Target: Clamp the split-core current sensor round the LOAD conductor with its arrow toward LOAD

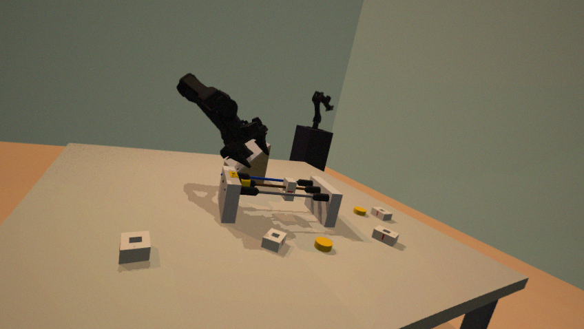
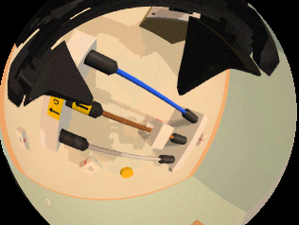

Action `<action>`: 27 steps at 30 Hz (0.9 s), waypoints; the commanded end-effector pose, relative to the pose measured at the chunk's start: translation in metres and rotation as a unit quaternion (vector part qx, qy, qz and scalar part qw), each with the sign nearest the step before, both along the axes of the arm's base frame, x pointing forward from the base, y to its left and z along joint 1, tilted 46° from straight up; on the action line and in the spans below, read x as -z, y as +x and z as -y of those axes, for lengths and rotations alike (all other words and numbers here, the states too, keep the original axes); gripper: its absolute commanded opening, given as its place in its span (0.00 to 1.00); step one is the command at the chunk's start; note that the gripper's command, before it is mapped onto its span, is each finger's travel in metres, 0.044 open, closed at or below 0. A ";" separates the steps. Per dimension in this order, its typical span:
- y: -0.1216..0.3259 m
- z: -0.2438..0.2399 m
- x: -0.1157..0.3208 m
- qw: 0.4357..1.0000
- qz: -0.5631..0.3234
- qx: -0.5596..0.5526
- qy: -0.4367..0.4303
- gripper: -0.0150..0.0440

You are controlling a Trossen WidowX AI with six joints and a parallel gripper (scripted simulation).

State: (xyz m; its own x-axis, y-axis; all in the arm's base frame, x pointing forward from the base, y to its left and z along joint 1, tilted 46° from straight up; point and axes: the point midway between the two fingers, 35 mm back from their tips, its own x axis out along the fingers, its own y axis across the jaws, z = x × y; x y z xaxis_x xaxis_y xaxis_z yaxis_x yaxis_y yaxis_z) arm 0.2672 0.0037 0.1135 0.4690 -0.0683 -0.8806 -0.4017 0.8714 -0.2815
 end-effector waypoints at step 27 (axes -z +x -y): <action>-0.004 0.000 0.000 0.998 0.013 -0.056 -0.017 1.00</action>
State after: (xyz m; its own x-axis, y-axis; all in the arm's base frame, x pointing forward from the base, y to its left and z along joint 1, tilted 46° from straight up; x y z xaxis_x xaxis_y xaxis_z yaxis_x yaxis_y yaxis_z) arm 0.2569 0.0015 0.1134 0.5432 -0.0184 -0.8394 -0.5764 0.7188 -0.3887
